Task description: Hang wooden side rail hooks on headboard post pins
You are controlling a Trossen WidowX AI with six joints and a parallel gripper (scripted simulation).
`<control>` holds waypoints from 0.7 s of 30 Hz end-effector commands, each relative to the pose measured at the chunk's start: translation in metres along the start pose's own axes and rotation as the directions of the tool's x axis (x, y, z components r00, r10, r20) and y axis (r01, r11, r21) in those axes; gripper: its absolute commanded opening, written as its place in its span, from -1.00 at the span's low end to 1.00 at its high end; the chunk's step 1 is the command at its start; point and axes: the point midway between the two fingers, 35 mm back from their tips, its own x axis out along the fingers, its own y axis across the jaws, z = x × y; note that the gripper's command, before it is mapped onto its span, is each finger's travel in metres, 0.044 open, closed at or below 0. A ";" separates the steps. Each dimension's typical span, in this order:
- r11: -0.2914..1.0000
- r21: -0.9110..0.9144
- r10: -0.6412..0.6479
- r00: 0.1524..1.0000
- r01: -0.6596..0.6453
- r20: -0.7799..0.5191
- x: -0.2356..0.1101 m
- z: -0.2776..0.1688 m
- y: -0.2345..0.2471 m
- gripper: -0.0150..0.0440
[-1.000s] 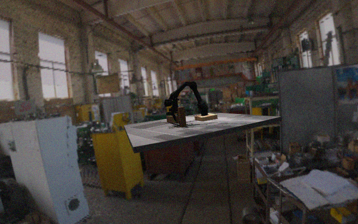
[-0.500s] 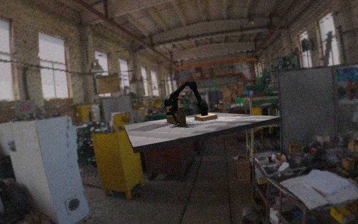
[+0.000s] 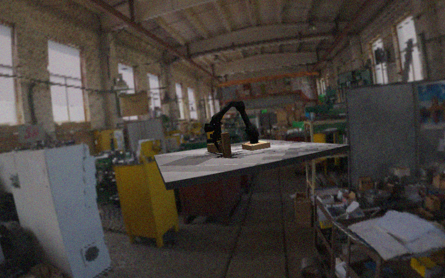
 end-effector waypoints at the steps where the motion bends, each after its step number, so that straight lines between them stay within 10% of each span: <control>1: 1.000 0.002 0.007 1.000 -0.007 -0.003 -0.002 -0.001 0.003 -0.49; 21: 1.000 0.002 0.007 1.000 -0.007 -0.004 0.000 -0.004 0.001 -0.49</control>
